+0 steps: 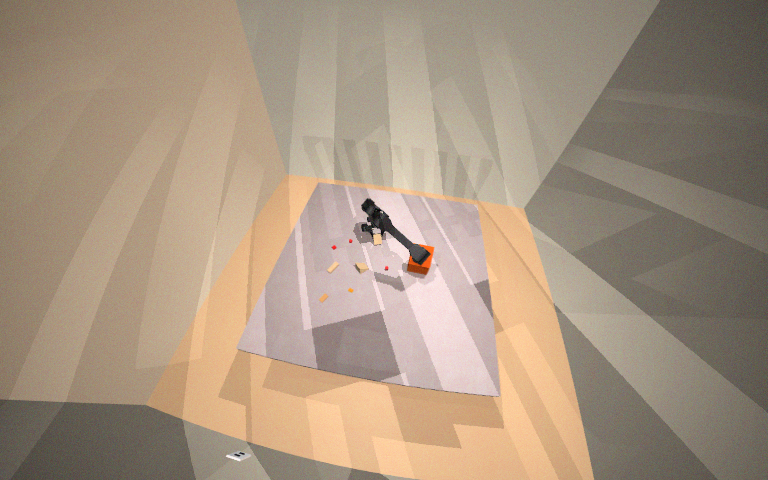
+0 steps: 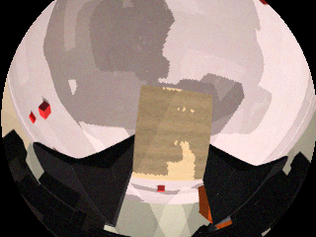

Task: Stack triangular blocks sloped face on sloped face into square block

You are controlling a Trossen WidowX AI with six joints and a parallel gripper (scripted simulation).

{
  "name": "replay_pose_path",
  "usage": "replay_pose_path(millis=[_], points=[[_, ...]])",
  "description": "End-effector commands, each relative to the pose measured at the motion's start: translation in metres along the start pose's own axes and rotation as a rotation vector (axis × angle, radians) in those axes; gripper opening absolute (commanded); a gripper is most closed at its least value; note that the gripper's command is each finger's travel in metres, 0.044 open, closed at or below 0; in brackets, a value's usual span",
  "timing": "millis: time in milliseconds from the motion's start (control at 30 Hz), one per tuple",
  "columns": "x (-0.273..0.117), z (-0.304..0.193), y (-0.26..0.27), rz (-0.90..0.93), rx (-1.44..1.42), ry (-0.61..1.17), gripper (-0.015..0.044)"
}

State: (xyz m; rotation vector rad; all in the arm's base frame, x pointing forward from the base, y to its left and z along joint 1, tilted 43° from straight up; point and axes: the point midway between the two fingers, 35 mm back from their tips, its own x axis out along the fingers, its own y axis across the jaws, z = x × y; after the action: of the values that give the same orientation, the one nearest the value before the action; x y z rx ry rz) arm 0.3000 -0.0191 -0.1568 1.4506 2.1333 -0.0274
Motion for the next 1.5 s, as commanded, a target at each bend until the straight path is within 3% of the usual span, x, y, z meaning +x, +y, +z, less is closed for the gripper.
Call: replay_pose_path(millis=[0,467,733,1467], points=[[-0.020,-0.005,0.002,0.000,-0.009,-0.010,0.0000],[-0.082,-0.032,0.000,0.000,-0.008,-0.011,0.0000],[-0.082,-0.032,0.000,0.011,-0.025,-0.017,0.0000],[-0.081,-0.031,-0.003,0.091,-0.759,-0.138,0.0000]])
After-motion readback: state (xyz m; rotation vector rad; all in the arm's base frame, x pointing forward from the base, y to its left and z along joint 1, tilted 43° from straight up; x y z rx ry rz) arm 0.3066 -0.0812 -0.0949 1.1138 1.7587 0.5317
